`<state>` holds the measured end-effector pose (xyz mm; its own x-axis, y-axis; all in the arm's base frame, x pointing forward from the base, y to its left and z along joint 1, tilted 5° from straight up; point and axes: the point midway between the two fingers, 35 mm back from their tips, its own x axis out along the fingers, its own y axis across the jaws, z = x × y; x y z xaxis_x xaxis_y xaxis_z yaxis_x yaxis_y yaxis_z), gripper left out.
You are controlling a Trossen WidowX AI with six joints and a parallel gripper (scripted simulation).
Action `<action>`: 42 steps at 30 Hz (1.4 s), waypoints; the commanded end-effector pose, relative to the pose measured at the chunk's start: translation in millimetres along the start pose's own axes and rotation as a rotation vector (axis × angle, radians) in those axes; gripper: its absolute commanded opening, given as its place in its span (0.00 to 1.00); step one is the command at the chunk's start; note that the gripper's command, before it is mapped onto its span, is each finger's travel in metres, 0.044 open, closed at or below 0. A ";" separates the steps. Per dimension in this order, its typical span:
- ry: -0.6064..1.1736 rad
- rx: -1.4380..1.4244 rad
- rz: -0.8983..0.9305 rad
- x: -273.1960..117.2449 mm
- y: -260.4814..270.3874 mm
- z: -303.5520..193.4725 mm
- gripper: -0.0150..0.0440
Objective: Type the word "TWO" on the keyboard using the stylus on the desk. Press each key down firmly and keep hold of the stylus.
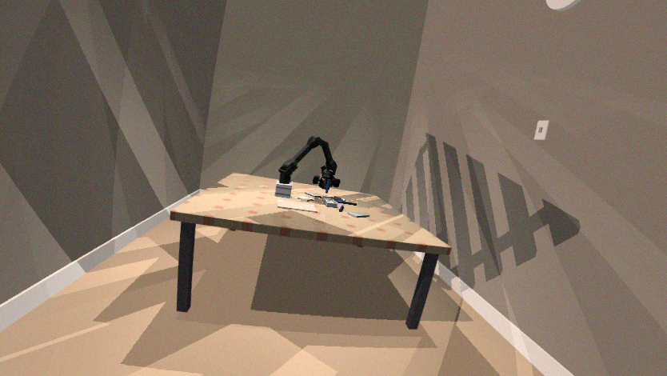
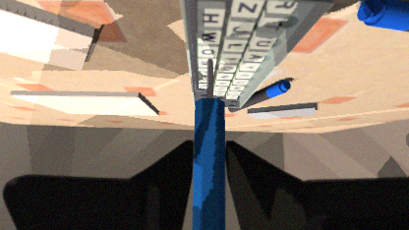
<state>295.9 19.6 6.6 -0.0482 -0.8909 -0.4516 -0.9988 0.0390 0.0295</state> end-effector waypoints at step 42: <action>-0.002 0.006 0.002 10.0 1.1 17.2 0.39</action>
<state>294.5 18.5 -11.5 -0.0488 -0.8907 -0.4521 -0.9988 0.0403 0.0285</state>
